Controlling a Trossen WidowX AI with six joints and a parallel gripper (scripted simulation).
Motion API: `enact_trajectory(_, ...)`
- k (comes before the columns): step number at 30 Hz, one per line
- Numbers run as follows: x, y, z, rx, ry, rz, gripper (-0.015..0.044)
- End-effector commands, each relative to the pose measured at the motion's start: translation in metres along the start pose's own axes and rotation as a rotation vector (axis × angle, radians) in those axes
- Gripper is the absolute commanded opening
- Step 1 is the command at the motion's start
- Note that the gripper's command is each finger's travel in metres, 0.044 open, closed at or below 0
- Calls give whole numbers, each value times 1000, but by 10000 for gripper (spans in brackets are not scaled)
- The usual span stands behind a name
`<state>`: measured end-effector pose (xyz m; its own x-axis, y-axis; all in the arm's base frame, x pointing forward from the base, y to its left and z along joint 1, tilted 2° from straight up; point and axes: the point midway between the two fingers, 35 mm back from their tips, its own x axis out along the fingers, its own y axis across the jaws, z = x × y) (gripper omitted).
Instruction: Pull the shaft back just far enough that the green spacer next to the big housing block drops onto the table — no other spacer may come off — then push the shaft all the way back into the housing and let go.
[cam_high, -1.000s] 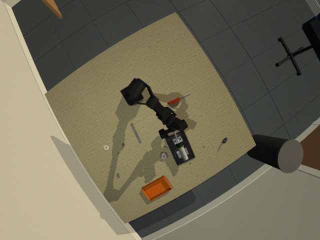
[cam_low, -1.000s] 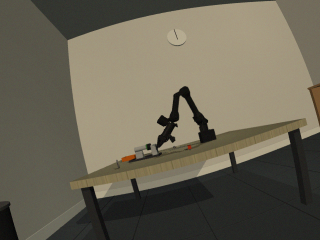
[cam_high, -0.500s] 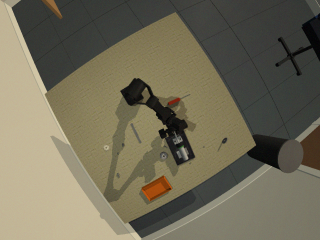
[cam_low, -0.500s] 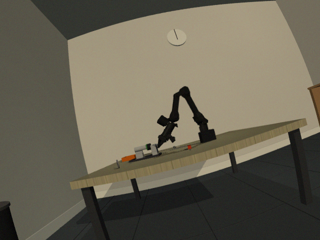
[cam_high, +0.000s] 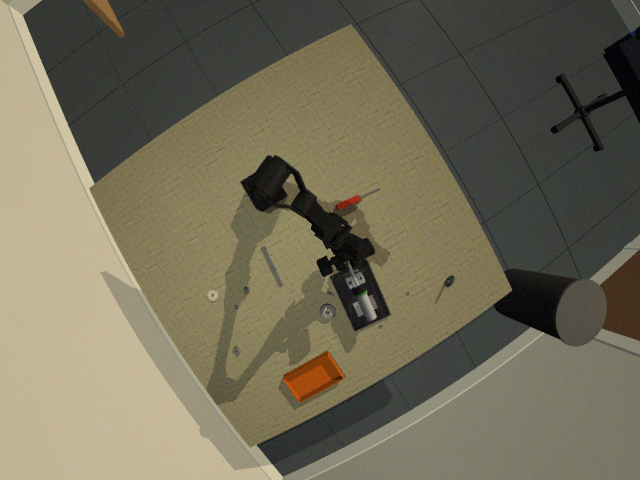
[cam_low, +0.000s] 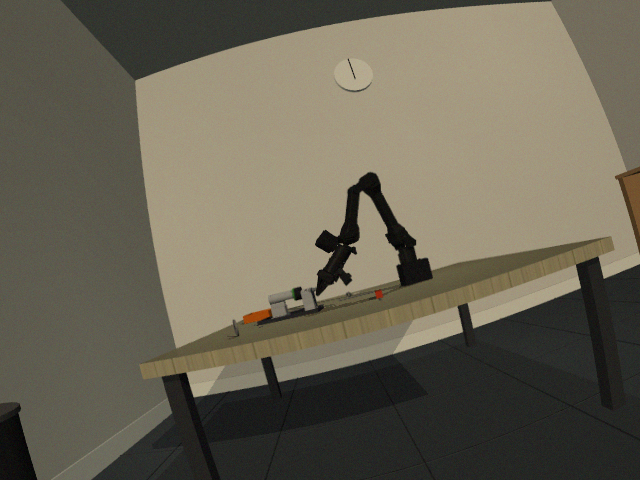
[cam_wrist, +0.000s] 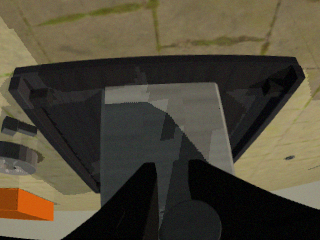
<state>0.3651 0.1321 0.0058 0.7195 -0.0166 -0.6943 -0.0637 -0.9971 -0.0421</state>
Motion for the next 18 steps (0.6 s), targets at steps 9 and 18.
enact_trajectory(9,-6,0,6,1,-1,-1,0)
enact_trajectory(18,-7,0,7,1,-1,-1,0)
